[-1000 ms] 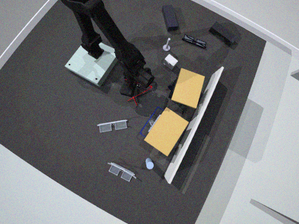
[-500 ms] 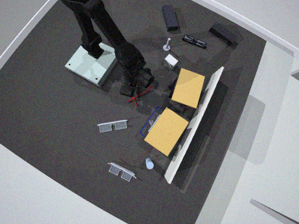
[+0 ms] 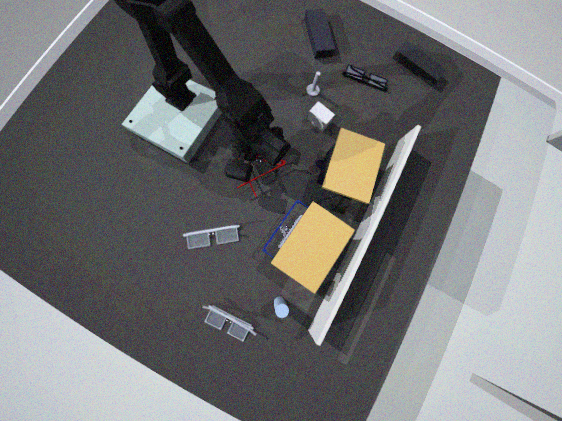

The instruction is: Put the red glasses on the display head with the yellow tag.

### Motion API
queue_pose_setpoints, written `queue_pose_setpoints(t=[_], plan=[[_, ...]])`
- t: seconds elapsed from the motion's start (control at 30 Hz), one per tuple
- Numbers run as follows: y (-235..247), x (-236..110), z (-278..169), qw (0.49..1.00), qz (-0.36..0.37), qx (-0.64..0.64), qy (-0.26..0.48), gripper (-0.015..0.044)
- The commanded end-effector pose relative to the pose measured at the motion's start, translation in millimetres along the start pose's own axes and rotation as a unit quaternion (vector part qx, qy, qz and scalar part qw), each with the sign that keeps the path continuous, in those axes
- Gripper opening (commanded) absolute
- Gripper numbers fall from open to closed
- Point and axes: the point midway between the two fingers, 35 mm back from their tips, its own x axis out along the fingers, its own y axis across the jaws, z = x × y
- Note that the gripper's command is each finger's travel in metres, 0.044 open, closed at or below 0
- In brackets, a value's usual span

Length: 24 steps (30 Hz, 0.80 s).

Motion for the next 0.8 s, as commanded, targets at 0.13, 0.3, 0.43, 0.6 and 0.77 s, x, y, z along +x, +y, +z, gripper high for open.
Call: queue_pose_setpoints(t=[0.13, 0.3, 0.43, 0.6, 0.77], plan=[[-3, -40, 6, 1.0, -0.003, 0.0, -0.006, 0.0], [-3, -68, 6, 1.0, -0.003, 0.0, -0.006, 0.0], [-2, -91, 5, 1.0, -0.003, 0.0, -0.006, 0.0], [-2, -99, 5, 1.0, -0.003, 0.0, -0.006, 0.0], [5, -100, 11, 1.0, -0.004, -0.03, -0.006, 0.0]])
